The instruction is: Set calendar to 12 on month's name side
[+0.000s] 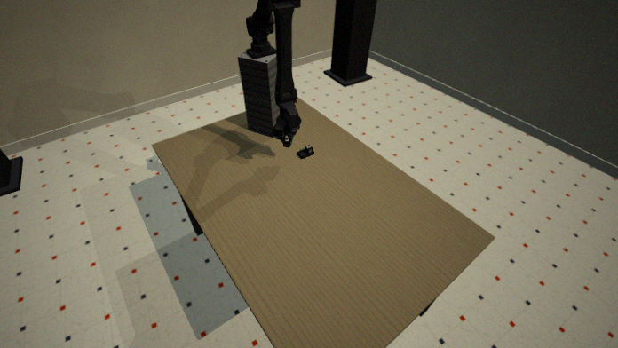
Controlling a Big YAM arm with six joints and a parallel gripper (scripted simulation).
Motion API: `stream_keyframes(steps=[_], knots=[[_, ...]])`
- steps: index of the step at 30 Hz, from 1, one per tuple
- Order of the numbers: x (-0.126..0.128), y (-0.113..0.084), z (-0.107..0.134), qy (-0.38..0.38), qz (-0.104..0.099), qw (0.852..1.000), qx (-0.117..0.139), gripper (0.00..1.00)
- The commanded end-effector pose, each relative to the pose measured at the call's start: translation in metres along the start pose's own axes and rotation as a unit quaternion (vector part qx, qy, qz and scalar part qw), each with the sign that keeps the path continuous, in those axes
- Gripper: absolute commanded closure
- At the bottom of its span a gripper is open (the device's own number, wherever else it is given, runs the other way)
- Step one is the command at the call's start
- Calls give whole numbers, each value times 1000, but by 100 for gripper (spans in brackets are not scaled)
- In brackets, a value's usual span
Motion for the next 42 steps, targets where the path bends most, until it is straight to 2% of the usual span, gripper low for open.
stream_keyframes(steps=[1,11,20,25,35,37,42], knots=[[2,0,-6,29,-6,1000,-9,75],[2,0,-6,29,-6,1000,-8,75],[0,10,-5,28,-4,1000,-6,75],[-1,26,-6,27,-4,1000,-6,75],[-1,74,-5,20,-3,1000,-6,75],[-1,74,-5,20,-3,1000,-6,75],[-1,92,-5,20,-3,1000,-6,75]])
Point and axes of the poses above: the point where the finger pads meet when closed, its own y axis out along the fingers, its own x axis across the jaws, z = x × y, the point moved 5 cm from there along -y, back along the fingers, and after that the axes turned 1 degree about y, right-handed, at the moved point
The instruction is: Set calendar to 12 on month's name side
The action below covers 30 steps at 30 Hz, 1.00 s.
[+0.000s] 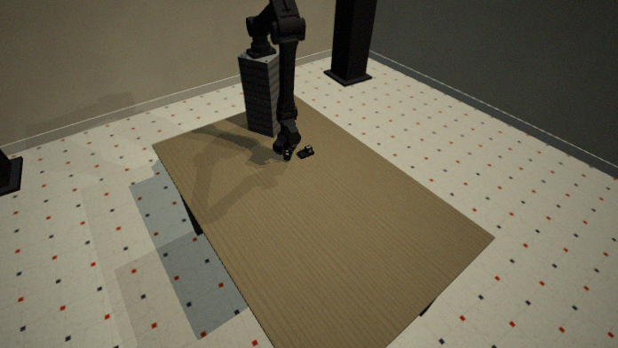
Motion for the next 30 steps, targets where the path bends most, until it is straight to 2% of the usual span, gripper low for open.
stream_keyframes(steps=[1,4,6,30], knots=[[1,8,-10,3,-8,1000,-10,75],[1,12,-10,3,-8,1000,-10,75],[8,5,-17,4,-16,1000,-18,75],[8,4,-17,4,-14,1000,-17,75]])
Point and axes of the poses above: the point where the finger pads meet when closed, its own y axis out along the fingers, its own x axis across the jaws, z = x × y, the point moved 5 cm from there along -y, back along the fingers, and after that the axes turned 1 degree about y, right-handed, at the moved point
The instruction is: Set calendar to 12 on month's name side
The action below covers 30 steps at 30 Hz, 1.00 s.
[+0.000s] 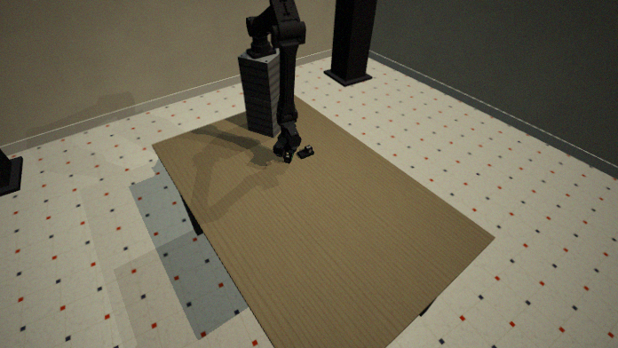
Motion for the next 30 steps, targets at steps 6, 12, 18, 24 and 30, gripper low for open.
stream_keyframes(steps=[6,12,18,24,30], knots=[[4,-6,-13,3,-10,1000,-13,75],[4,-6,-13,3,-10,1000,-13,75],[5,-7,-14,3,-10,1000,-13,75],[7,-9,-19,3,-9,1000,-11,75],[6,-9,-20,4,-8,1000,-11,75]])
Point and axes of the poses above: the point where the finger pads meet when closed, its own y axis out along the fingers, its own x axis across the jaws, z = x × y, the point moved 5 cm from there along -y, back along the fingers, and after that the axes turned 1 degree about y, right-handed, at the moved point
